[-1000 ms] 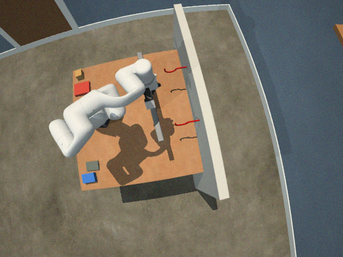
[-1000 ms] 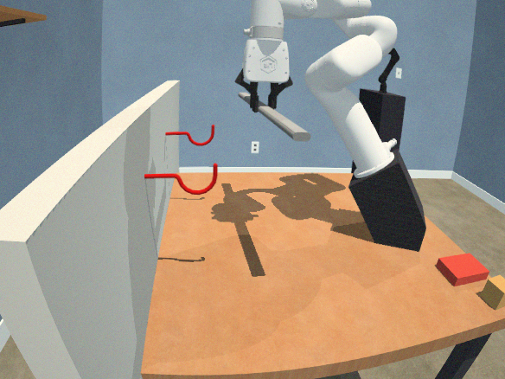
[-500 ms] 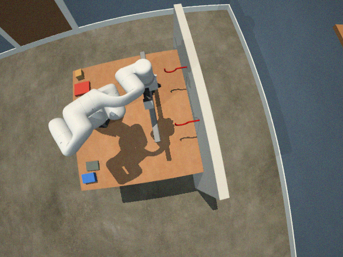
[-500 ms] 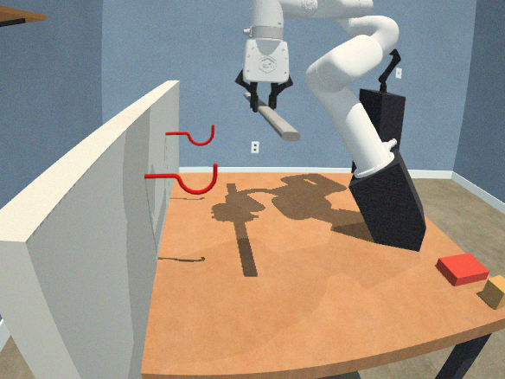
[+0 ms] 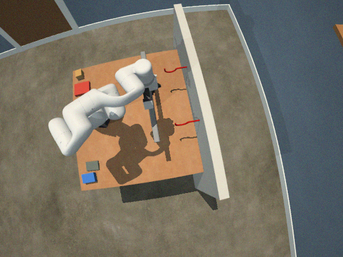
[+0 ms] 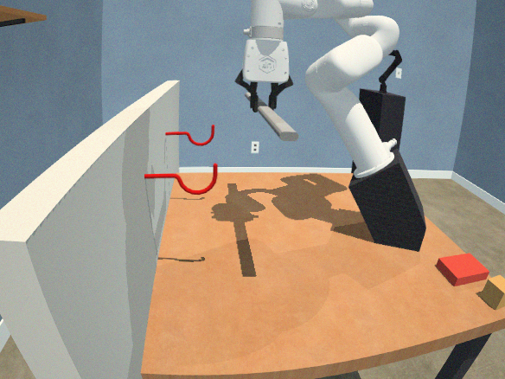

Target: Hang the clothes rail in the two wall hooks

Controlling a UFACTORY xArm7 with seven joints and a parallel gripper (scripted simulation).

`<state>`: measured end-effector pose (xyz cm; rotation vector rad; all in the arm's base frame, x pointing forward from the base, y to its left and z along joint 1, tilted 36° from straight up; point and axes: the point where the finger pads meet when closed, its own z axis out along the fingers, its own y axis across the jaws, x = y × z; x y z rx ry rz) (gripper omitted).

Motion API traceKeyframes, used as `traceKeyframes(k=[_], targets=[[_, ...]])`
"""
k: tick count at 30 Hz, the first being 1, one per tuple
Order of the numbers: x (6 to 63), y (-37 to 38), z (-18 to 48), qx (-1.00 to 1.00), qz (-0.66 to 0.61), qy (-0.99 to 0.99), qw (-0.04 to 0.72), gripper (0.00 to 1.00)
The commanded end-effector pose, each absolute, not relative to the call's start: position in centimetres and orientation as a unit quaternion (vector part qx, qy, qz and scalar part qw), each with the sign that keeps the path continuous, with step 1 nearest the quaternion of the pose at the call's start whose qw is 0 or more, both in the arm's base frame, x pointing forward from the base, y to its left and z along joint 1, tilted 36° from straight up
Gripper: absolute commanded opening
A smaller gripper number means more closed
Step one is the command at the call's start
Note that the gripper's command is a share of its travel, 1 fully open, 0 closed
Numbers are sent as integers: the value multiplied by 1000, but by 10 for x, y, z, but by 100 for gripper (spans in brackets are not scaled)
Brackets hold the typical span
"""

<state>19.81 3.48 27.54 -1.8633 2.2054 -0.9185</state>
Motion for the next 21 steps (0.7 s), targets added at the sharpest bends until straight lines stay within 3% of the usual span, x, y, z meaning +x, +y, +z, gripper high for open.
traceKeyframes(k=[1,21], targets=[[198,36,277,-614,-303,726,57,0],[224,34,292,-614,-303,726,58,0]])
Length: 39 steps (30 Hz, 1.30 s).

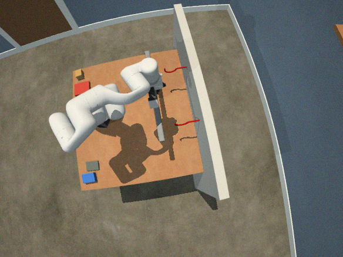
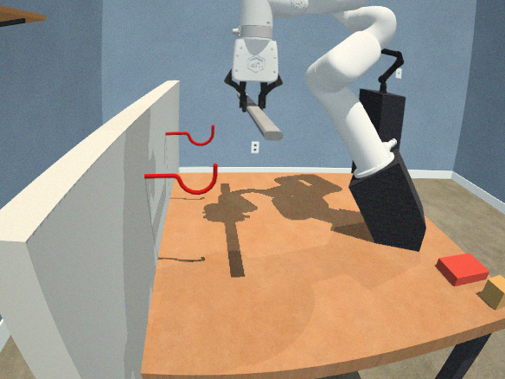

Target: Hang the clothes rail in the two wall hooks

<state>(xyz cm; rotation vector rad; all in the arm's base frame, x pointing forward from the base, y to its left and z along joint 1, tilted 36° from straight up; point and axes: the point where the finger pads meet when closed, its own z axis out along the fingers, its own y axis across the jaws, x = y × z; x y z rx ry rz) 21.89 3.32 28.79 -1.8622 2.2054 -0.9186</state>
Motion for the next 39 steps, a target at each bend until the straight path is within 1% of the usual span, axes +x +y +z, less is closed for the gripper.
traceKeyframes(k=[1,39], targets=[[226,34,293,-614,-304,726,58,0],[284,29,328,-614,-304,726,58,0]])
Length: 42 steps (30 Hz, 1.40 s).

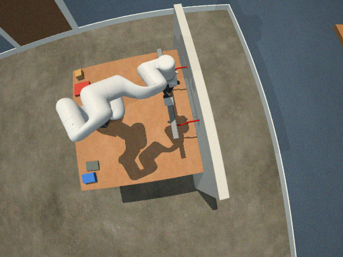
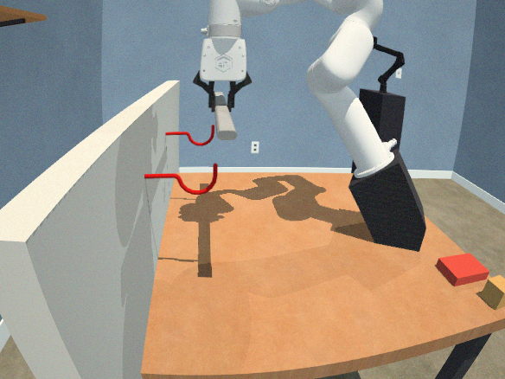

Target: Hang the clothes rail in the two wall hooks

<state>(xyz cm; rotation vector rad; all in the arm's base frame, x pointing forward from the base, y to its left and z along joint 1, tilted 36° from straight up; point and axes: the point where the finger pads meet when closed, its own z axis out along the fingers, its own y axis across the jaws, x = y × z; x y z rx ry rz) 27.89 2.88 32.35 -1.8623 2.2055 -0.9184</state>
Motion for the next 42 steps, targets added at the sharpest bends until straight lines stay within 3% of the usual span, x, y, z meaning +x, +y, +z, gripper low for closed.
traceKeyframes(k=[1,42], targets=[[286,29,329,-614,-304,726,58,0],[321,27,350,-614,-304,726,58,0]])
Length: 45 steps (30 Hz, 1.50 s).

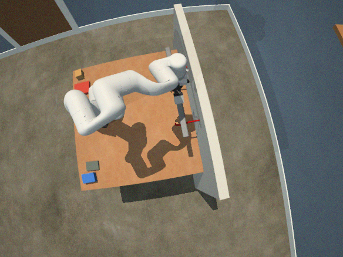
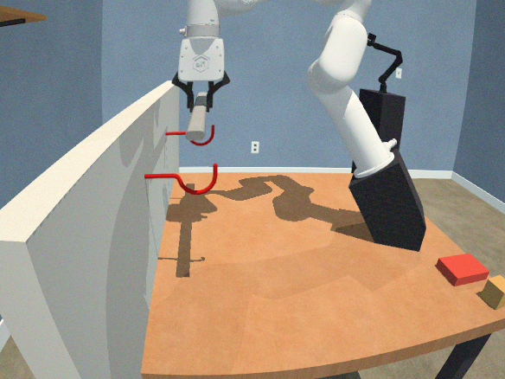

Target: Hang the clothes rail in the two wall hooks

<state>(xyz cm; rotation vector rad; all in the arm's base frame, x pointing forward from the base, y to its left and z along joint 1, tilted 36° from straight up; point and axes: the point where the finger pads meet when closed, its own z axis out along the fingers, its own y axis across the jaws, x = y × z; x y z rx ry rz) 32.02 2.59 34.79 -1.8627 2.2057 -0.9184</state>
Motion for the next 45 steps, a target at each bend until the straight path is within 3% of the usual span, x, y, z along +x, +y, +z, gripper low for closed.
traceKeyframes(k=[1,45], targets=[[321,27,350,-614,-304,726,58,0],[338,12,319,-614,-304,726,58,0]])
